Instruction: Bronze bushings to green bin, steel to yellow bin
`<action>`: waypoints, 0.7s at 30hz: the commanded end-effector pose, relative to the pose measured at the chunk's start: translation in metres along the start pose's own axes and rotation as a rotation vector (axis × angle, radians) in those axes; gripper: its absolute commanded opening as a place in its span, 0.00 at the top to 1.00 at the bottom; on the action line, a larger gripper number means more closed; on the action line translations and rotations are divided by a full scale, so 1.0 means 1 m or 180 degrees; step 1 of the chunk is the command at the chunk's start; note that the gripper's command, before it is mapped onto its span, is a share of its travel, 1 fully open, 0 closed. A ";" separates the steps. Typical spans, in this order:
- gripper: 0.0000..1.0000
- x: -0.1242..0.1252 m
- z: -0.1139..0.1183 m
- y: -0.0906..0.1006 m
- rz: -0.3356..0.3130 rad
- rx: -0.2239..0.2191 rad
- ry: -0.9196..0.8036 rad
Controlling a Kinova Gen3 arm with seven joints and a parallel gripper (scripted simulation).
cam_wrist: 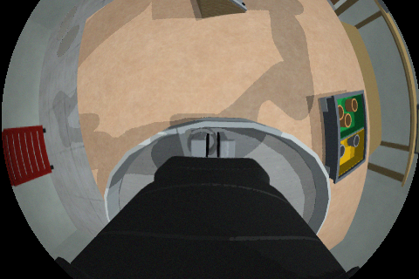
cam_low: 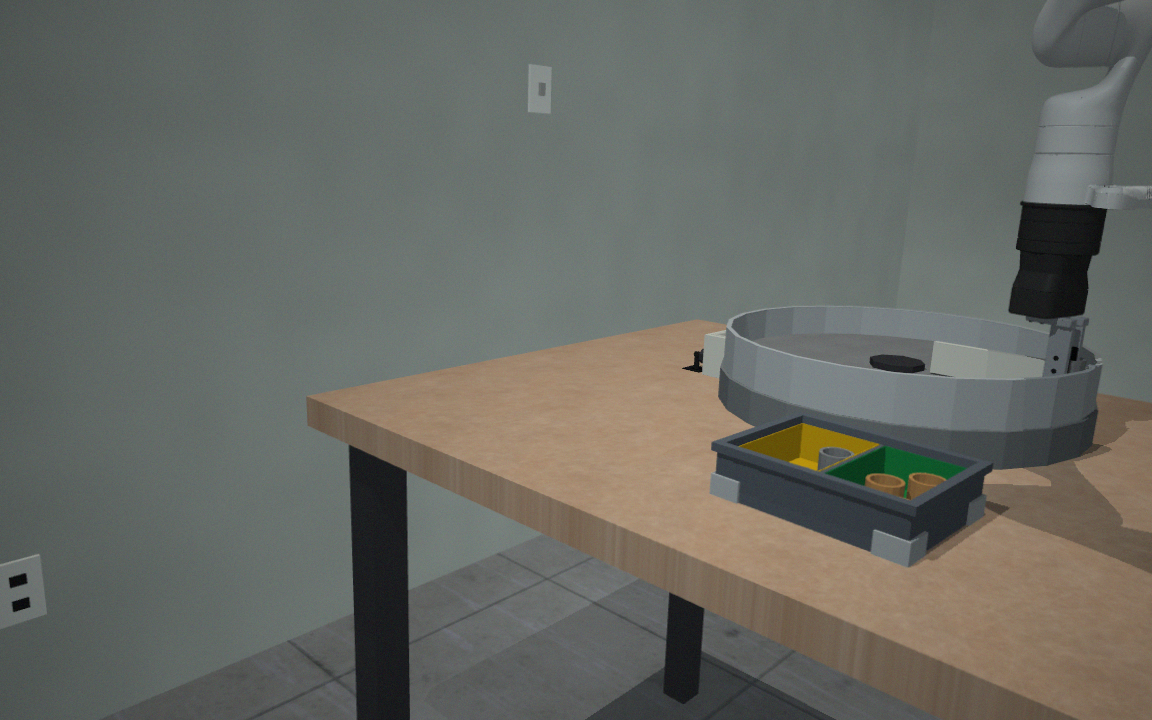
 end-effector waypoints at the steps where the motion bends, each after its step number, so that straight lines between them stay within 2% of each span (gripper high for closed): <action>1: 1.00 0.000 0.000 0.002 -0.0006 0.0006 0.0000; 19: 1.00 0.000 0.000 0.007 -0.0007 0.0006 0.0000; 21: 1.00 0.000 0.000 0.015 -0.0006 0.0006 0.0000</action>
Point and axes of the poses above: the point where the finger pads meet when closed, its own y axis back along the fingers, its own z axis across the jaws, x = y × z, the point moved 3 cm from there along y, back along the fingers, and after that the axes turned 9 degrees about y, right-handed, at the moved point
